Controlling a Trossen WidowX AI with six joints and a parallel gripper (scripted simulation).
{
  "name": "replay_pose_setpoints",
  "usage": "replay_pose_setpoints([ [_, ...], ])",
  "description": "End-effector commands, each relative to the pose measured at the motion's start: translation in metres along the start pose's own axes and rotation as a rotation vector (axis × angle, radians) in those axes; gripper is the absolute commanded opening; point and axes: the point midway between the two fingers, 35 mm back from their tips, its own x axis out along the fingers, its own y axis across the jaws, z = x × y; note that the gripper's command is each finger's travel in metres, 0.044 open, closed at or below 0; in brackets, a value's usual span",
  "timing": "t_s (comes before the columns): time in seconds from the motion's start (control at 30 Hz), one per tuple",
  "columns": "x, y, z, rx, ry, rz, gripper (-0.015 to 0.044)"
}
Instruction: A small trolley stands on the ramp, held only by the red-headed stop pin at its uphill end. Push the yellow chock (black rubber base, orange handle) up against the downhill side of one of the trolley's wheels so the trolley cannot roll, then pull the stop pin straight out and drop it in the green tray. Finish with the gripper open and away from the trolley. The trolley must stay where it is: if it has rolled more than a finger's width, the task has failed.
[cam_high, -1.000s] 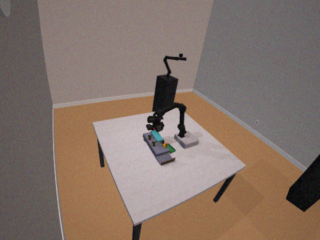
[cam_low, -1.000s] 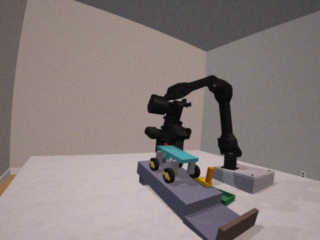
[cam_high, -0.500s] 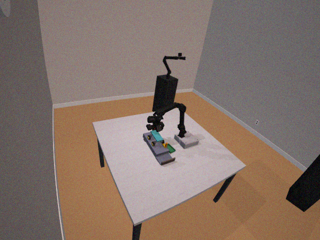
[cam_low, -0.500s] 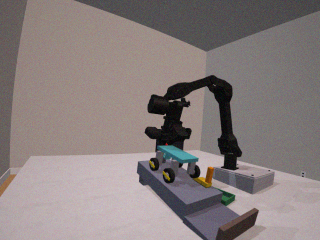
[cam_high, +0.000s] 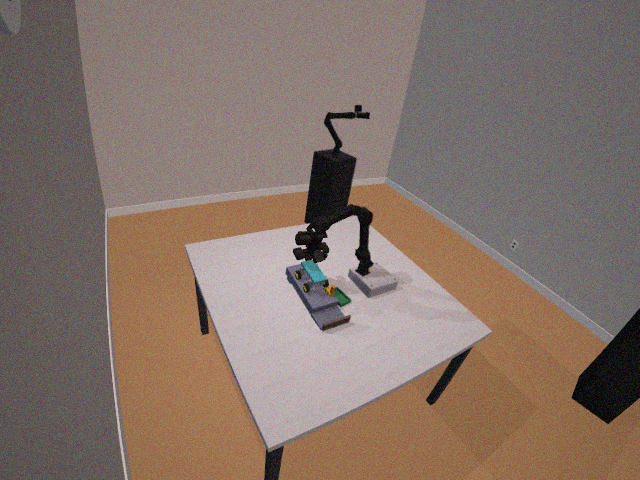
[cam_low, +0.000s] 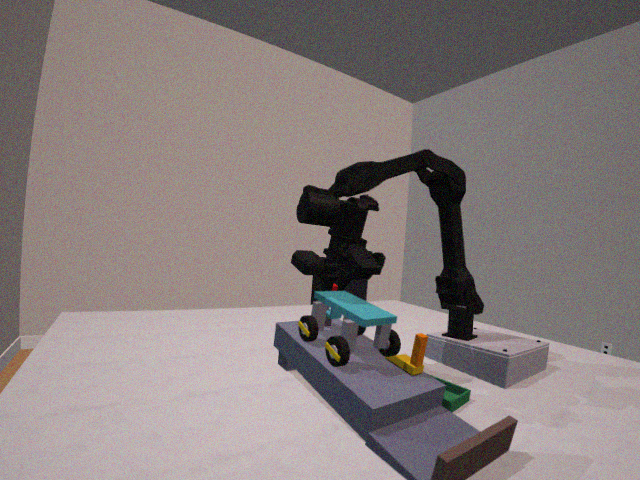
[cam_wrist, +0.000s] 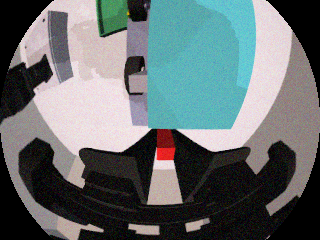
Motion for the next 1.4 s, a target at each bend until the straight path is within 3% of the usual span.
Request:
replay_pose_setpoints([
  [0.0,-0.005,0.0,-0.001,0.008,0.001,-0.005,0.0],
  [1.37,-0.025,0.0,-0.003,0.008,0.0,-0.005,0.0],
])
